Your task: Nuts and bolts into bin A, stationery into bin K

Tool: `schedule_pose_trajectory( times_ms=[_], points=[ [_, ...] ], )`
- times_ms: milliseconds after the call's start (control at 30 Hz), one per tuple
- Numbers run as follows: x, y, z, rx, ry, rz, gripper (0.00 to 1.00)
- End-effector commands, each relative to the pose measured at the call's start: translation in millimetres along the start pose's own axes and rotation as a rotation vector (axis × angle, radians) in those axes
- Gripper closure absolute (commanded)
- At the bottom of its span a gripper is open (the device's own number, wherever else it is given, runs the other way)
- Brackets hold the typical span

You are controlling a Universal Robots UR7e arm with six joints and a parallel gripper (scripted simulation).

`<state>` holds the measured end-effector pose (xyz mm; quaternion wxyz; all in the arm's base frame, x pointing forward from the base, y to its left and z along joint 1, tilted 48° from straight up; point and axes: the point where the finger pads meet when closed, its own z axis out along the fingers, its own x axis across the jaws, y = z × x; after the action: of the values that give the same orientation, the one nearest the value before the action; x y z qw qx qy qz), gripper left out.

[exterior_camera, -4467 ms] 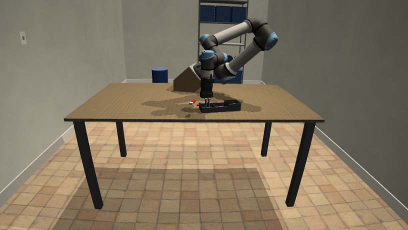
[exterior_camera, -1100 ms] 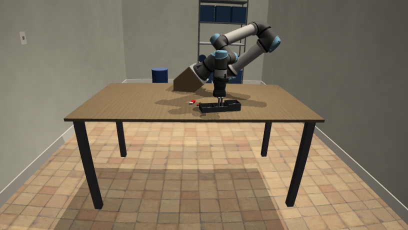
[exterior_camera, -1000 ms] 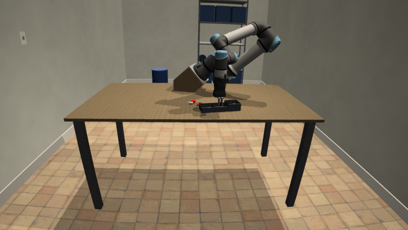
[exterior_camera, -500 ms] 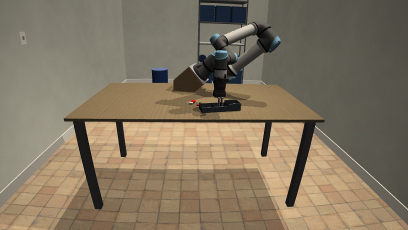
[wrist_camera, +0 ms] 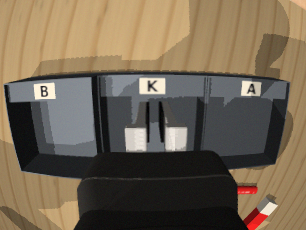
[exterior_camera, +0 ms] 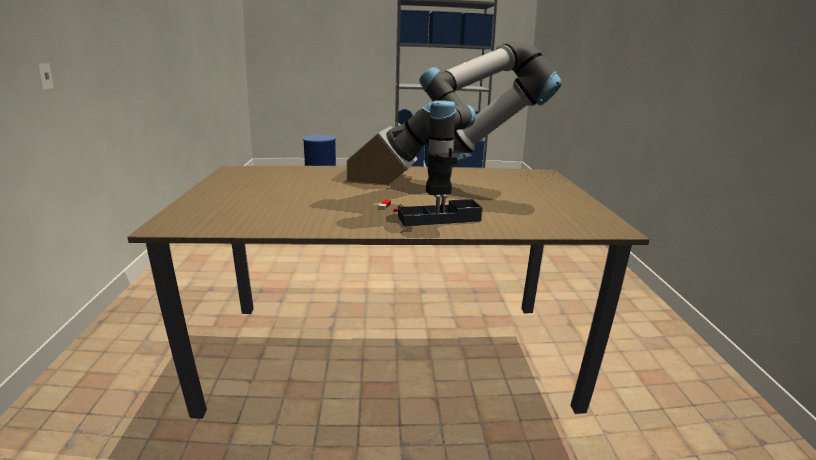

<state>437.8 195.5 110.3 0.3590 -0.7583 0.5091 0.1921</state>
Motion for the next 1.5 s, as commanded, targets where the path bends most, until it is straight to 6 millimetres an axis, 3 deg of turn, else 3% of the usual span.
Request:
schedule_pose_trajectory(
  times_ms=[0, 433, 1200, 1467],
  points=[
    [0, 0, 0, 0.001, 0.001, 0.000, 0.69],
    [0, 0, -3, 0.001, 0.001, 0.000, 0.69],
    [0, 0, -30, 0.001, 0.001, 0.000, 0.69],
    [0, 0, -60, 0.001, 0.001, 0.000, 0.69]
  ],
)
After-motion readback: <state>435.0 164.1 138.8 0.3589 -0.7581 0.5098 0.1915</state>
